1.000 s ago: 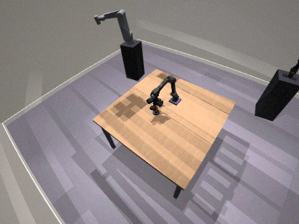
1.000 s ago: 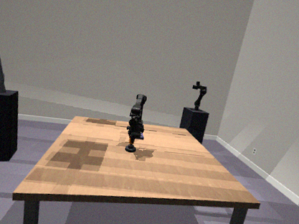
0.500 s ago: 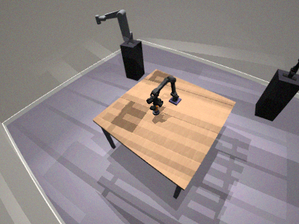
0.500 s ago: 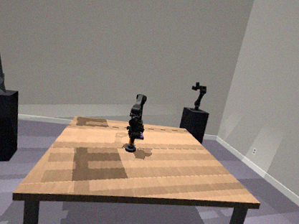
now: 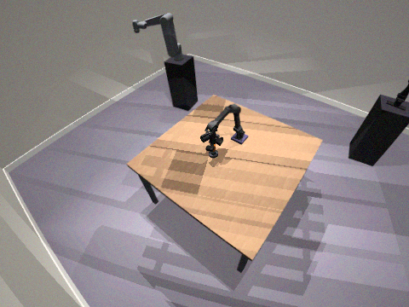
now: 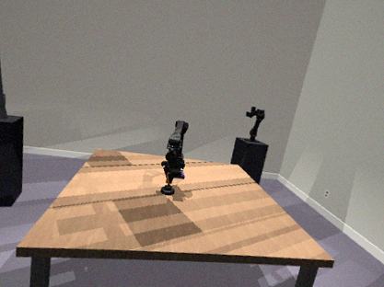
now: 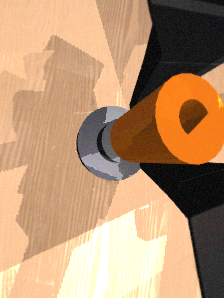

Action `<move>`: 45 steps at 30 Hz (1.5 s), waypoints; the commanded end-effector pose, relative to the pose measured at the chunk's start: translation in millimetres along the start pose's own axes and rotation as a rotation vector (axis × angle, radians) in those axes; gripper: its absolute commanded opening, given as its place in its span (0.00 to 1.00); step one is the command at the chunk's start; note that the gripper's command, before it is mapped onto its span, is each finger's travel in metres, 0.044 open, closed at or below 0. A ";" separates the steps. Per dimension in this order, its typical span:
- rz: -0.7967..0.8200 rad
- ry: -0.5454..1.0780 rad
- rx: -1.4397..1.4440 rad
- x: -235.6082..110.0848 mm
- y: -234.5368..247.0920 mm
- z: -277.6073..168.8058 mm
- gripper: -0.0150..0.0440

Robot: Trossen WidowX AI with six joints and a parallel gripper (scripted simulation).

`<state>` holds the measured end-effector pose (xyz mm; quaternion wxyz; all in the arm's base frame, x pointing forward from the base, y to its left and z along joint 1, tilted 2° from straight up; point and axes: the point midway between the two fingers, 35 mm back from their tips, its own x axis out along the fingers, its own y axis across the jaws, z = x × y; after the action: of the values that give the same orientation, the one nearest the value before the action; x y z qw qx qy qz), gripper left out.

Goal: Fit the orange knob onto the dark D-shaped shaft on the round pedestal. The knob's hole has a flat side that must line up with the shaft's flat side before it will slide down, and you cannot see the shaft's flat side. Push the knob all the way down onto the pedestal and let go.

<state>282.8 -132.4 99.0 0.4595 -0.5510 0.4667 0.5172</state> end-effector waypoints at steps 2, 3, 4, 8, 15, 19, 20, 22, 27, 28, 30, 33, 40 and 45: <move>-0.005 0.000 -0.085 -0.2 -2.4 -0.7 0.25; -0.005 0.000 -0.085 0.2 -2.3 -0.6 0.25; -0.005 0.000 -0.085 0.5 -2.2 -0.5 0.25; -0.005 0.000 -0.085 1.4 -1.7 -0.3 0.25; -0.005 0.000 -0.085 1.2 0.1 0.5 0.25; -0.005 0.000 -0.085 4.8 -0.2 0.3 0.25; -0.005 0.000 -0.085 5.1 -0.2 0.3 0.25; -0.005 0.000 -0.085 5.8 -0.2 0.3 0.25; -0.005 0.000 -0.082 9.8 -0.7 0.1 0.25; -0.005 0.000 -0.081 10.5 -0.8 0.2 0.25; -0.005 0.000 -0.081 12.0 -0.7 0.3 0.25; -0.005 0.000 -0.081 14.5 -0.5 0.6 0.25; -0.005 0.000 -0.081 20.6 -0.7 0.6 0.25; -0.003 0.002 -0.082 19.9 -0.3 0.3 0.25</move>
<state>283.5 -132.8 78.8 0.4367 -0.5704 0.4450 0.5346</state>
